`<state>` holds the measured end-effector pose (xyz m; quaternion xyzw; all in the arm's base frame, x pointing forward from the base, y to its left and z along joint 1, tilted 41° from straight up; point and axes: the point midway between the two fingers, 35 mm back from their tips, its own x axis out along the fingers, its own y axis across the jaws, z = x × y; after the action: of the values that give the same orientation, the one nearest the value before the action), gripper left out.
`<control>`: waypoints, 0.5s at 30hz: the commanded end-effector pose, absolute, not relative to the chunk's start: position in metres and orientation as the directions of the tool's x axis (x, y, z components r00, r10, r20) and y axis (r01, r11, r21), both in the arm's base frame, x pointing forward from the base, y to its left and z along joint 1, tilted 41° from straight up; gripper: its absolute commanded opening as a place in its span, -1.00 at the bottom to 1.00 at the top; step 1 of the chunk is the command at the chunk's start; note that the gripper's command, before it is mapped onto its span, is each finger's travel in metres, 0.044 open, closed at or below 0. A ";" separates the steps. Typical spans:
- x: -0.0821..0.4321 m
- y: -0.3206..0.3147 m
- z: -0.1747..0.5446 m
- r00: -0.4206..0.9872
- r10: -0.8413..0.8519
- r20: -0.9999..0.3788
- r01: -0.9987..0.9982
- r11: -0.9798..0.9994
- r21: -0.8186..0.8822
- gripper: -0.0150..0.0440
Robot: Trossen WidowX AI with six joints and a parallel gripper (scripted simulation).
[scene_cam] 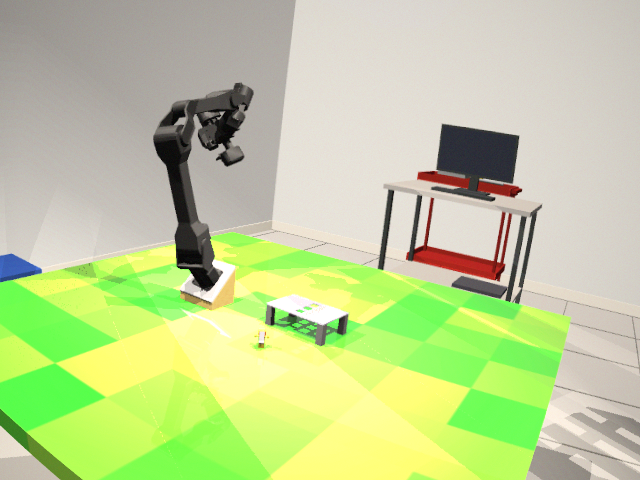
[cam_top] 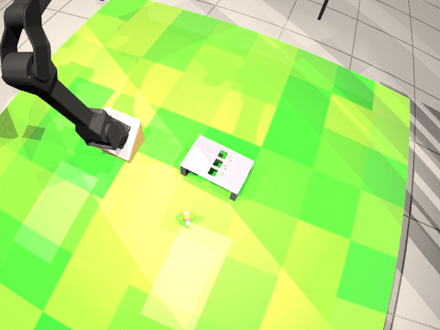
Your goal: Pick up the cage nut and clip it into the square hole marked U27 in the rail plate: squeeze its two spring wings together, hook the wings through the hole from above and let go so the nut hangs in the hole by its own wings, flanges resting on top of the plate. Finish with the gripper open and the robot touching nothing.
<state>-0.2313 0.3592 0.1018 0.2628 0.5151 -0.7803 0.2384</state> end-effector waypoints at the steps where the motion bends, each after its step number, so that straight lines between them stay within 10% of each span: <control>1: -0.228 0.360 0.101 -0.745 -0.096 -0.660 0.643 -0.367 -0.672 0.95; 15: 0.013 0.373 0.076 -0.341 0.146 -0.928 0.029 -0.986 -0.166 1.00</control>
<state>-0.0403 0.3868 0.0817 0.5238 0.1869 -0.8305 0.0321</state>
